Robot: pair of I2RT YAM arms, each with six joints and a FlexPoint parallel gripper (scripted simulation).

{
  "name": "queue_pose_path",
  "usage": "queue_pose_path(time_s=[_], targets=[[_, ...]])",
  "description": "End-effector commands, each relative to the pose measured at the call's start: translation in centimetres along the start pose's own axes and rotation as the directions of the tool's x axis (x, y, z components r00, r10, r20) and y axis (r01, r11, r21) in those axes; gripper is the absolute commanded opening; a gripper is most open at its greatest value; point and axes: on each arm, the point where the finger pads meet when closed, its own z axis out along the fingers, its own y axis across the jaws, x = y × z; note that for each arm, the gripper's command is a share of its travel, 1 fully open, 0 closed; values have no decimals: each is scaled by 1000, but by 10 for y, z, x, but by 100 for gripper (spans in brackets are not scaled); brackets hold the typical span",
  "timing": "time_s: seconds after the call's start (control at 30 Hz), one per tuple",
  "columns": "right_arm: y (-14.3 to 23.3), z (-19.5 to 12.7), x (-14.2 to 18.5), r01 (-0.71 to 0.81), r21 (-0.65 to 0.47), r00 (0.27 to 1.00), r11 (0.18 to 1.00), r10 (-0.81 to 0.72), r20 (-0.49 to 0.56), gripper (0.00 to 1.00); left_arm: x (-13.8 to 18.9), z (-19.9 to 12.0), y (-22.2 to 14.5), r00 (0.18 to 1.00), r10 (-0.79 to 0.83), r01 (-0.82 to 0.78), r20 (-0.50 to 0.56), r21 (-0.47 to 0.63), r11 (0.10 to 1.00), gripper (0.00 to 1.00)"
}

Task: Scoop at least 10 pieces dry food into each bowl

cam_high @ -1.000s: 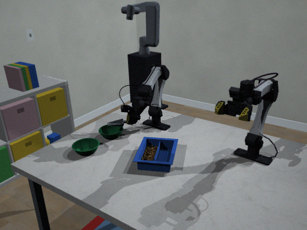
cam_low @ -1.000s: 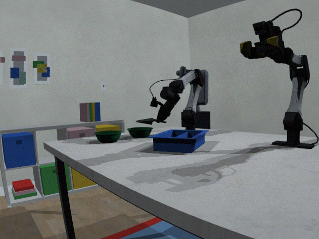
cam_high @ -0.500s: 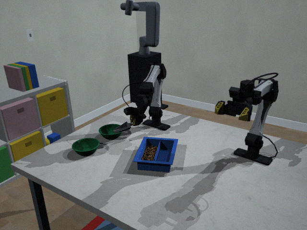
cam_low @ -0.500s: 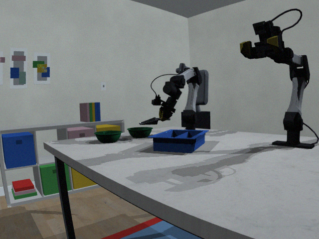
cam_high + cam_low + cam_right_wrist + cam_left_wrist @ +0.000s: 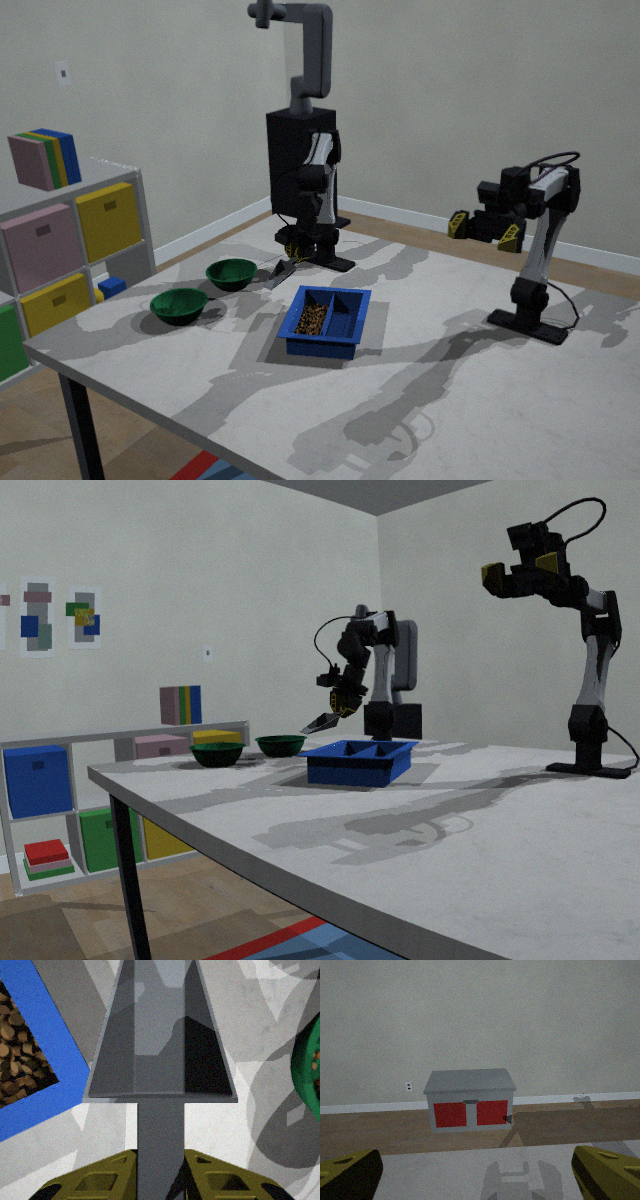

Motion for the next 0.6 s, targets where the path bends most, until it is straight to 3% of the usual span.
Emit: queue_pose_path(time_s=[0.0, 0.57], targets=[[22, -13, 1, 123, -85, 991, 989, -127, -41, 0, -7, -2, 0, 1000, -1, 1, 20, 0, 1000, 100], [84, -48, 7, 398, -277, 905, 874, -424, -39, 0, -7, -2, 0, 1000, -1, 1, 20, 0, 1000, 100]])
